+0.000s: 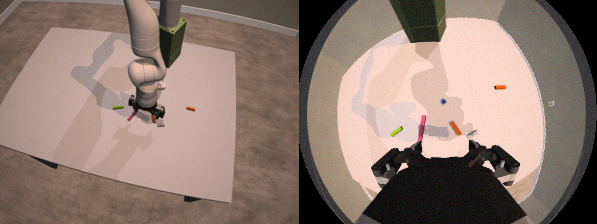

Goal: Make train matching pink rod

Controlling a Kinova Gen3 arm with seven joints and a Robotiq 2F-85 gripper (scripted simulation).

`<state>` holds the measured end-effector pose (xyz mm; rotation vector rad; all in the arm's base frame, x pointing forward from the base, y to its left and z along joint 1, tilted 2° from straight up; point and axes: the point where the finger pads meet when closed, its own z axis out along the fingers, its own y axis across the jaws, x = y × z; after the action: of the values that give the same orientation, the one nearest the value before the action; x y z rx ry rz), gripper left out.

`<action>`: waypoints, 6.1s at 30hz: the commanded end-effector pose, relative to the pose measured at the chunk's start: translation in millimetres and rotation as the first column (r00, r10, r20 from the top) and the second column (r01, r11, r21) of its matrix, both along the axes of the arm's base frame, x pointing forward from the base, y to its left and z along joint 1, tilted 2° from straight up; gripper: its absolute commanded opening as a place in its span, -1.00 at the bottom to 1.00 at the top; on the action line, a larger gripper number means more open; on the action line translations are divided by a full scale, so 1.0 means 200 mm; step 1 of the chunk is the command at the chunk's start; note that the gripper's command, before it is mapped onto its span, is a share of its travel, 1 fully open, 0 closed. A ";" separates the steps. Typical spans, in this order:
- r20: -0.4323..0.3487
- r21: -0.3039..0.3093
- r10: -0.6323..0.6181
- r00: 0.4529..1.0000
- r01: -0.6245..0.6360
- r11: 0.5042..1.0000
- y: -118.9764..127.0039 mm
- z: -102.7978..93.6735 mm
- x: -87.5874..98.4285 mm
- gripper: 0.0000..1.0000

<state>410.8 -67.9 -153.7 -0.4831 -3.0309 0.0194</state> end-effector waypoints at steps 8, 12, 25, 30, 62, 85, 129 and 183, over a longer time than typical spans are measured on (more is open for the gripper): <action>0.034 0.011 0.062 0.997 -0.062 0.998 0.07 0.00 0.06 1.00; 0.034 0.011 0.062 0.997 -0.062 0.998 0.07 0.00 0.06 1.00; 0.069 0.021 0.125 0.990 -0.126 0.992 0.15 0.00 0.13 1.00; 0.077 0.023 0.139 0.987 -0.141 0.990 0.17 0.00 0.14 1.00; 0.095 0.027 0.169 0.981 -0.172 0.985 0.21 0.00 0.17 1.00; 0.095 0.027 0.169 0.981 -0.172 0.985 0.21 0.00 0.17 1.00; 0.095 0.027 0.169 0.981 -0.172 0.985 0.21 0.00 0.17 1.00; 0.048 0.023 -0.984 0.170 0.985 0.171 -0.72 -0.04 -0.37 1.00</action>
<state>335.6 -211.0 -162.0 -2.3651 -2.0489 -0.0484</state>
